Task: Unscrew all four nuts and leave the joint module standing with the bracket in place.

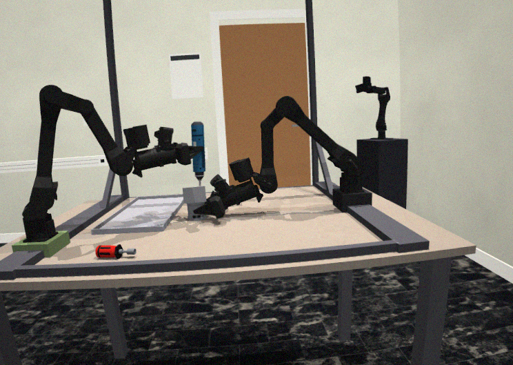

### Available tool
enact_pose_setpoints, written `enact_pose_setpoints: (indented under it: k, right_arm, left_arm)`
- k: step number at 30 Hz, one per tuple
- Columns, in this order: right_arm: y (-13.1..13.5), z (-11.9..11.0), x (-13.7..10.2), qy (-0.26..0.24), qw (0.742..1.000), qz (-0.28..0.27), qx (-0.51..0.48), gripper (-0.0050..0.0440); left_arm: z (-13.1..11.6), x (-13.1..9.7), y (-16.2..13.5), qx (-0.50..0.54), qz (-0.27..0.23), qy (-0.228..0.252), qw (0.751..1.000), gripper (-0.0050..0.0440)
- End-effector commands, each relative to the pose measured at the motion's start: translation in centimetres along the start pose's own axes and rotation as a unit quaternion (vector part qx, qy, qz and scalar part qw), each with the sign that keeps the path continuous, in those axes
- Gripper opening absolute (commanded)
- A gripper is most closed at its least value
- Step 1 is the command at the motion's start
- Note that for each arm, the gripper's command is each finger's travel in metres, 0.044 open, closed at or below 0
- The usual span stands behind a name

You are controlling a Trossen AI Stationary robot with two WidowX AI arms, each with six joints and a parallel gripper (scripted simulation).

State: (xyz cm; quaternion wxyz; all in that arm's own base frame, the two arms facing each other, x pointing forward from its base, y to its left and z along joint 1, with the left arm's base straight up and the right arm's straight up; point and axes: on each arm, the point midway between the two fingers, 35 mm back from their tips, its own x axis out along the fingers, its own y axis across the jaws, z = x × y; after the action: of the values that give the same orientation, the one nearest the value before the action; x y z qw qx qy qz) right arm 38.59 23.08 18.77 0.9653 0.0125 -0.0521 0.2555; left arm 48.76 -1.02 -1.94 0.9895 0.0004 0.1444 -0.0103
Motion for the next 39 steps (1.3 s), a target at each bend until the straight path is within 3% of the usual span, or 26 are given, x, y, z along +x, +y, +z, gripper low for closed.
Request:
enact_pose_setpoints:
  k: [1,18,28,39]
  right_arm:
    - [-0.1,3.3,0.5,-0.039,0.999,-0.002,0.002,0.0163]
    - [-0.2,3.1,1.2,-0.04,0.999,-0.002,0.002,0.0163]
    - [-0.2,4.2,0.8,-0.043,0.999,-0.002,0.002,0.0163]
    - [-0.2,9.8,0.1,-0.048,0.999,-0.002,0.002,0.0163]
  left_arm:
    - [1.5,0.1,0.0,0.001,0.0,-0.018,1.0,0.0242]
    - [1.5,0.1,0.0,0.001,0.0,-0.018,1.0,0.0242]
    - [1.5,0.1,0.0,0.001,0.0,-0.018,1.0,0.0242]
    - [1.5,0.1,0.0,0.001,0.0,-0.018,1.0,0.0242]
